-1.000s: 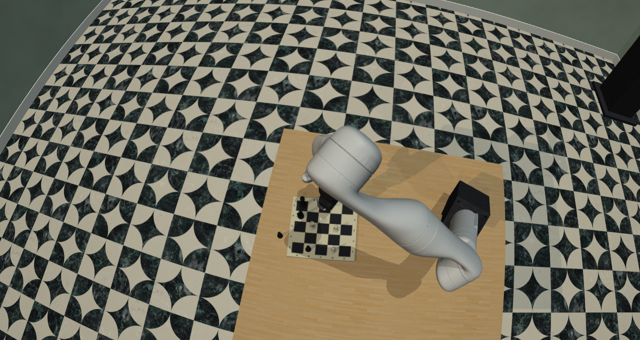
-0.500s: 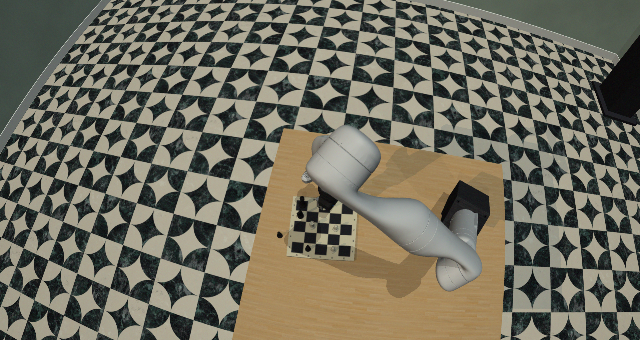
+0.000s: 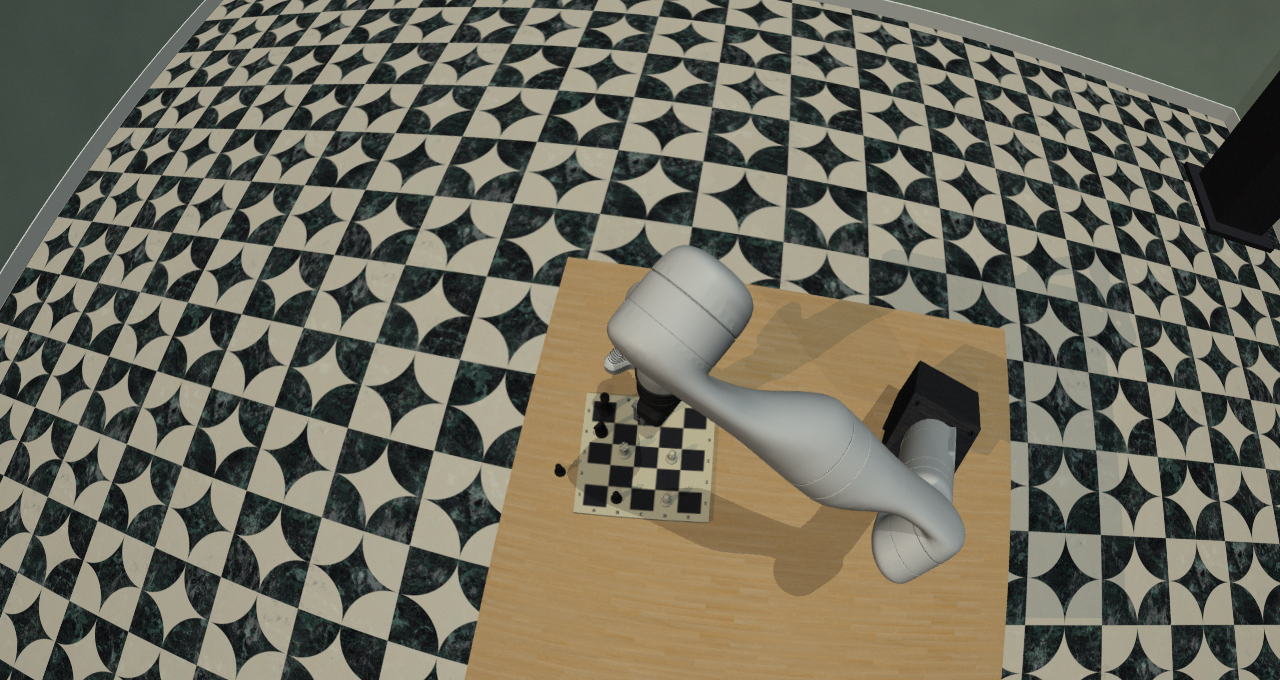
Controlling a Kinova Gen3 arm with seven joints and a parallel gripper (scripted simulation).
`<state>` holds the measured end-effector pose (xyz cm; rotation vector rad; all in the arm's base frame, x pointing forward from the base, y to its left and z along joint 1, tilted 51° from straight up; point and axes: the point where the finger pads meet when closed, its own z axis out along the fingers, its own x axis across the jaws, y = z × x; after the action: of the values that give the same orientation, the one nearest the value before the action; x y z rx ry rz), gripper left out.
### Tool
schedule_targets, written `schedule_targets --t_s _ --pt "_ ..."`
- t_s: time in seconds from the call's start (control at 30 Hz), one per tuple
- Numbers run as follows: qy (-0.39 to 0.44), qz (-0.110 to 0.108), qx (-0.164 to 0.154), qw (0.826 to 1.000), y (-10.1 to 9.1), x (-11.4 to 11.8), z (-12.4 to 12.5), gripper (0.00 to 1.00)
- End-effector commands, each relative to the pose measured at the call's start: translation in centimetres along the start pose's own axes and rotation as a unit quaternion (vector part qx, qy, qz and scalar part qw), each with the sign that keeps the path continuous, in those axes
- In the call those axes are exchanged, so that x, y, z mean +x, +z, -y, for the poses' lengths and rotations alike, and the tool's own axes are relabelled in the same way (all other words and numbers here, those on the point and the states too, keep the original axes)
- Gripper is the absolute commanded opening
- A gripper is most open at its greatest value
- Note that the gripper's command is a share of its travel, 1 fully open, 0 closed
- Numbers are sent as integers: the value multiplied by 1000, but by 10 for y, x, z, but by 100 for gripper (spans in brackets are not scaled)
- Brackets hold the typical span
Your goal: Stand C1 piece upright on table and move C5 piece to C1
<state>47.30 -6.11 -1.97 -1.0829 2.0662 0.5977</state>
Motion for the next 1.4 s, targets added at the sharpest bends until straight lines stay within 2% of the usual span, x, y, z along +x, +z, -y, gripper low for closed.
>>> schedule_targets --t_s 0.0,1.33,1.37 --pt "1 1 -2 1000 5 0 -2 68" --pt "1 1 -2 1000 7 0 -2 68" --pt "1 1 -2 1000 7 0 -2 0"
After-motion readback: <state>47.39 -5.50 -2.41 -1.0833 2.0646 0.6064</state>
